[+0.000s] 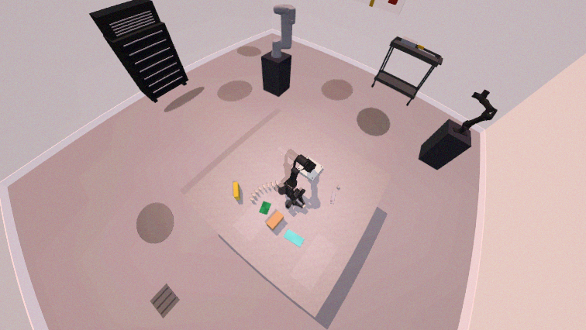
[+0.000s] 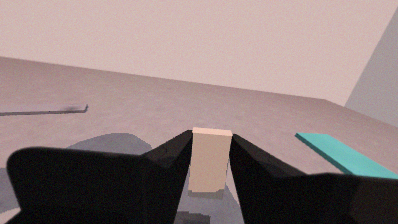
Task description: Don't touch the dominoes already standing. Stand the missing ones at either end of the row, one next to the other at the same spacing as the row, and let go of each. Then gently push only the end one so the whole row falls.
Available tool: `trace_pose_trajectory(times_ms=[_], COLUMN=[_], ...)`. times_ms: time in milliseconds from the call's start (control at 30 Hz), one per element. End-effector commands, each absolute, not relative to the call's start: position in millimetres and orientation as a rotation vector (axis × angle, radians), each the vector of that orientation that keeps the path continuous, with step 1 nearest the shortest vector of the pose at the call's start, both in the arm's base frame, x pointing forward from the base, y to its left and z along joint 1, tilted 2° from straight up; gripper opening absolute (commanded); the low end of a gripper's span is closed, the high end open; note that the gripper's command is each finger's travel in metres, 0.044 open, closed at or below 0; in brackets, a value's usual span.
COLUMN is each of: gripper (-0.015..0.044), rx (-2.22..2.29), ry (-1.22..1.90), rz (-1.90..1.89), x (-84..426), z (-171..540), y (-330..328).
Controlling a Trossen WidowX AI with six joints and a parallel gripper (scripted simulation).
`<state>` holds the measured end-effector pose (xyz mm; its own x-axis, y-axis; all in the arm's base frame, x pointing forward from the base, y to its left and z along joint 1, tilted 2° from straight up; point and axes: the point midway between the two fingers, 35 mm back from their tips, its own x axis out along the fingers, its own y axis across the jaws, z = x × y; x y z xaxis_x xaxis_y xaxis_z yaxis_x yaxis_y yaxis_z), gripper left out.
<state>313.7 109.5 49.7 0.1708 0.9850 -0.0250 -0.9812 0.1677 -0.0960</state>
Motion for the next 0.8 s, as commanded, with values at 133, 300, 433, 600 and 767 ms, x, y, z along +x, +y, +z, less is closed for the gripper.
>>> trace_pose_trajectory(times_ms=[133, 300, 433, 600, 767], gripper=[0.0107, 0.0107, 0.0107, 0.0107, 0.0107], rx=[-0.085, -0.082, -0.079, -0.075, -0.075], ry=[-0.047, -0.05, -0.052, -0.054, -0.054], rz=[1.41, 1.416, 1.42, 1.426, 1.427], x=[307, 302, 297, 291, 290], z=[43, 39, 37, 34, 34], y=[113, 115, 117, 120, 120])
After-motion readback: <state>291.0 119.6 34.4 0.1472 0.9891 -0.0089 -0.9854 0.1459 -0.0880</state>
